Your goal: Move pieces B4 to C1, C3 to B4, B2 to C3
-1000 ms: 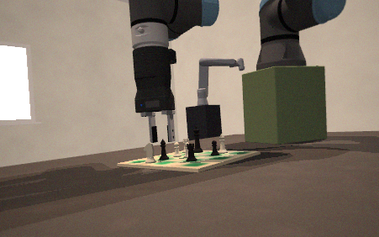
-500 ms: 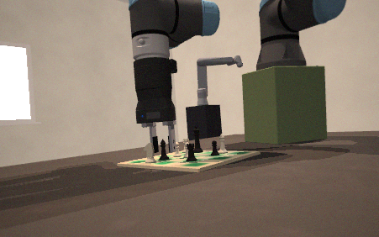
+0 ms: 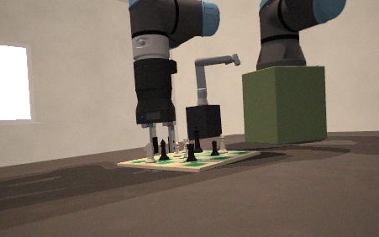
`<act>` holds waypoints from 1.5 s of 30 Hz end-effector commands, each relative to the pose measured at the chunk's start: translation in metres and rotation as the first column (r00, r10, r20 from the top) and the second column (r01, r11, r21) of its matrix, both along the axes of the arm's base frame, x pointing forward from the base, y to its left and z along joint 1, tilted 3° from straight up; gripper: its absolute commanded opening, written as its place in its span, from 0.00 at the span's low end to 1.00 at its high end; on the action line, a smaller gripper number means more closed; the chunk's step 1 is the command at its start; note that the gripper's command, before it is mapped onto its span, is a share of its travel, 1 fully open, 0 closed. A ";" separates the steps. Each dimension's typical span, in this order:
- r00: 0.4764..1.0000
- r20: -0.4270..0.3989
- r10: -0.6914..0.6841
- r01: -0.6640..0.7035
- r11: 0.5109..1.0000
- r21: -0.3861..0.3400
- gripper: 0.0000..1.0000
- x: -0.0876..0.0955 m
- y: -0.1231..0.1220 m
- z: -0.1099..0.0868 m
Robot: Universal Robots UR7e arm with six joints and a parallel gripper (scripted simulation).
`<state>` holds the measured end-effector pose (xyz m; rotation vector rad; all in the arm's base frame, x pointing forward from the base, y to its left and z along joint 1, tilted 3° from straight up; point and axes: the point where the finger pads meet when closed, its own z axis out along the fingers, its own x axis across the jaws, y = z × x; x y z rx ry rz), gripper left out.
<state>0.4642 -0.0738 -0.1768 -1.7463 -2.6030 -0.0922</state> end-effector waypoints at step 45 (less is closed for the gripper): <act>1.000 0.001 0.000 0.000 1.000 -0.001 0.00 0.001 0.000 0.000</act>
